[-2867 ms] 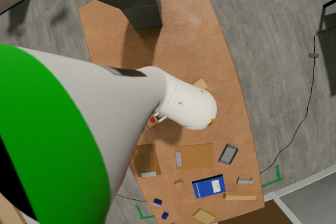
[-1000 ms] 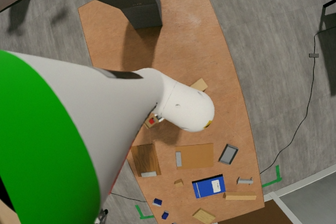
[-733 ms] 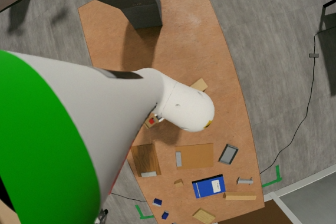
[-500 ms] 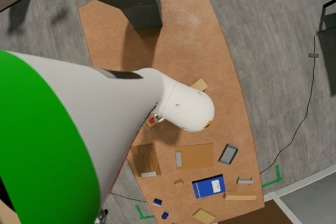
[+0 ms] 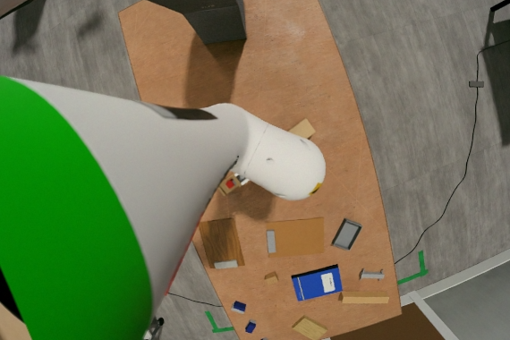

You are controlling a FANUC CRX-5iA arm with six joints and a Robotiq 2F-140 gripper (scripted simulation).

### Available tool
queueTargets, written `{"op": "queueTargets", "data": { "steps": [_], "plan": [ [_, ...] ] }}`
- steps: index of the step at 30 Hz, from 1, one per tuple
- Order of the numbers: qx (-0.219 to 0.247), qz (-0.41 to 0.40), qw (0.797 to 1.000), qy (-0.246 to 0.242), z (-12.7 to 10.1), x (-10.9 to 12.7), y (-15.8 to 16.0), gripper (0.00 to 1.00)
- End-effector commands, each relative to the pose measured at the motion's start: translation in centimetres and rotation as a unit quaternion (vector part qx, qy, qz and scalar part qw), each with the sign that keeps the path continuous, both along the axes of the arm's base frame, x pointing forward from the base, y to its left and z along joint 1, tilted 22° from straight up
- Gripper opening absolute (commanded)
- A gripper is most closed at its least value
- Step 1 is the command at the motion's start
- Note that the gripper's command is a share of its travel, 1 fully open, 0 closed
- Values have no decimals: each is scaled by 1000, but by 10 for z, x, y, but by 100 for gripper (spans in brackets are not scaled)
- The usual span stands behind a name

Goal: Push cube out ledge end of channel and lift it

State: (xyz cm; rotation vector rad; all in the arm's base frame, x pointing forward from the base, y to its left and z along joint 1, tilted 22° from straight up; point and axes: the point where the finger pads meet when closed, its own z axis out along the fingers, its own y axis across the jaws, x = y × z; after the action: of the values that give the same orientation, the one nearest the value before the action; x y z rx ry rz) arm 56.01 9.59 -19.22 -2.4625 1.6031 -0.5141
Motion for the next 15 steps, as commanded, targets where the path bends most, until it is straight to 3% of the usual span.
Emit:
{"op": "queueTargets", "data": {
  "steps": [1,15],
  "plan": [
    [0,0,1000,-1,1,0,0,30],
    [0,0,1000,-1,39,-15,2,30]
  ]
}}
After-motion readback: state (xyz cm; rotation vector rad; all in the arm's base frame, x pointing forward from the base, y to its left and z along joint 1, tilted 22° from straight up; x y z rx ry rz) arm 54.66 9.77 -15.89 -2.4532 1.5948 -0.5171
